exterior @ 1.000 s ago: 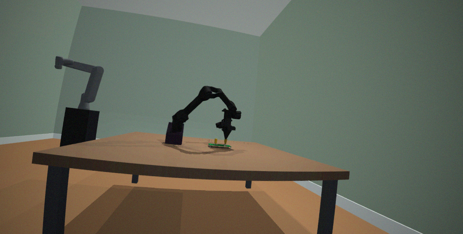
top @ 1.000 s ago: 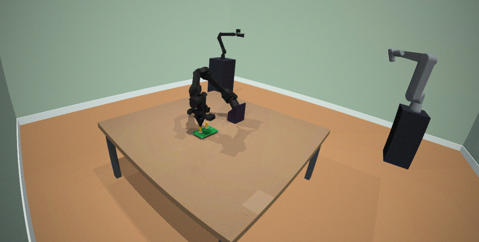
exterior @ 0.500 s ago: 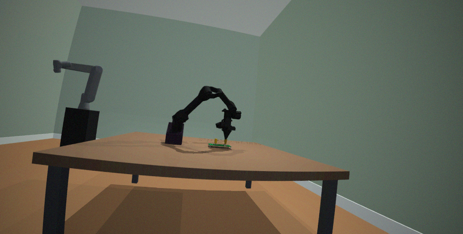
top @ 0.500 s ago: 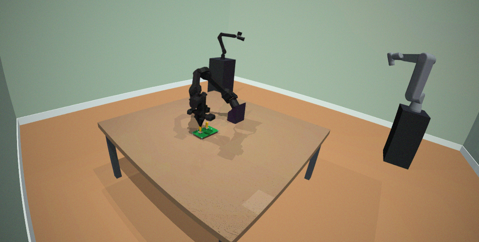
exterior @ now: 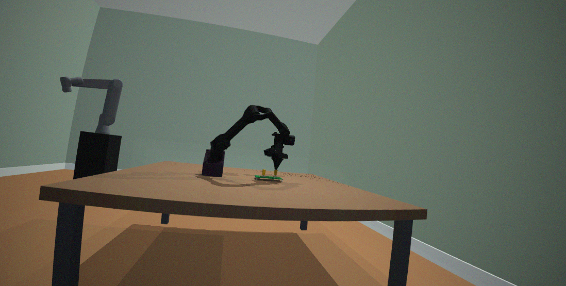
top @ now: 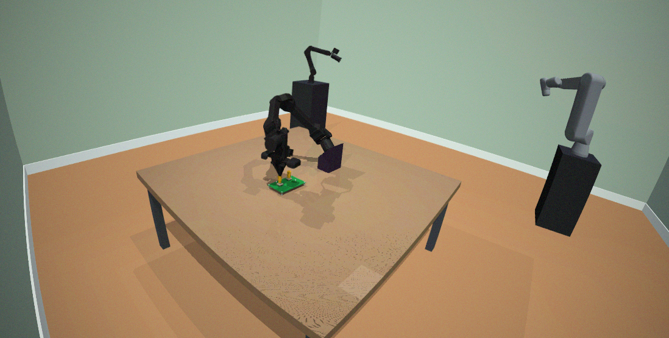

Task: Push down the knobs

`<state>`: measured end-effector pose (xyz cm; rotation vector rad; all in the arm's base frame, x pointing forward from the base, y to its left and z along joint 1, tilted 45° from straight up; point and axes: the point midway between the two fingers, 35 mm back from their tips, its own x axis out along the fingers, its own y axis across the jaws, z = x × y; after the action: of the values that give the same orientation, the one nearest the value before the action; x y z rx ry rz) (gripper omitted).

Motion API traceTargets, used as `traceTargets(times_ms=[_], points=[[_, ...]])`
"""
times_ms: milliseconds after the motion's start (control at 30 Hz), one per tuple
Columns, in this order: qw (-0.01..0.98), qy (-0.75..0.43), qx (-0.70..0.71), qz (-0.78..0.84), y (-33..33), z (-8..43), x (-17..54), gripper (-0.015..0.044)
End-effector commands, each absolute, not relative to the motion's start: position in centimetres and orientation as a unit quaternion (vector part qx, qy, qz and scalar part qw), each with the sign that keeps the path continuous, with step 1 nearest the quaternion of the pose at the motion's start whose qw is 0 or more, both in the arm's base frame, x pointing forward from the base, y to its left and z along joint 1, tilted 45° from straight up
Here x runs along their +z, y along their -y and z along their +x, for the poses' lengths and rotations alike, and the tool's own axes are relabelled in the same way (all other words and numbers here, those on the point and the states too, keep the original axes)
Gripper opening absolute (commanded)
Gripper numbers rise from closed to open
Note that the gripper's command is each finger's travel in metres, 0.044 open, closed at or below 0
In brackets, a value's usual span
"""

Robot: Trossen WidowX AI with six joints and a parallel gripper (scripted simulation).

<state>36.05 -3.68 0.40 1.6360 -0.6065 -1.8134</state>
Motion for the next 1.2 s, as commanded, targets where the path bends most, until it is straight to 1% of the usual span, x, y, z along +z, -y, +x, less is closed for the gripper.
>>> traceTargets(times_ms=[0,133,400,467,700,867,933,1167], points=[[0.305,0.23,-0.684,0.621,3.1,36.2,1.0,0.0],[0.305,0.23,-0.684,0.621,2.7,36.2,1.3,0.0],[0.309,0.23,-0.685,0.619,3.2,36.1,1.0,0.021],[0.308,0.229,-0.685,0.619,2.7,35.4,1.1,0.0263],[0.304,0.223,-0.687,0.621,-0.4,26.9,1.7,0.044],[0.305,0.226,-0.687,0.619,-0.8,20.3,1.8,0.044],[0.306,0.228,-0.687,0.619,-0.6,18.7,1.8,0.044],[0.306,0.228,-0.687,0.618,-0.6,18.4,1.8,0.044]])
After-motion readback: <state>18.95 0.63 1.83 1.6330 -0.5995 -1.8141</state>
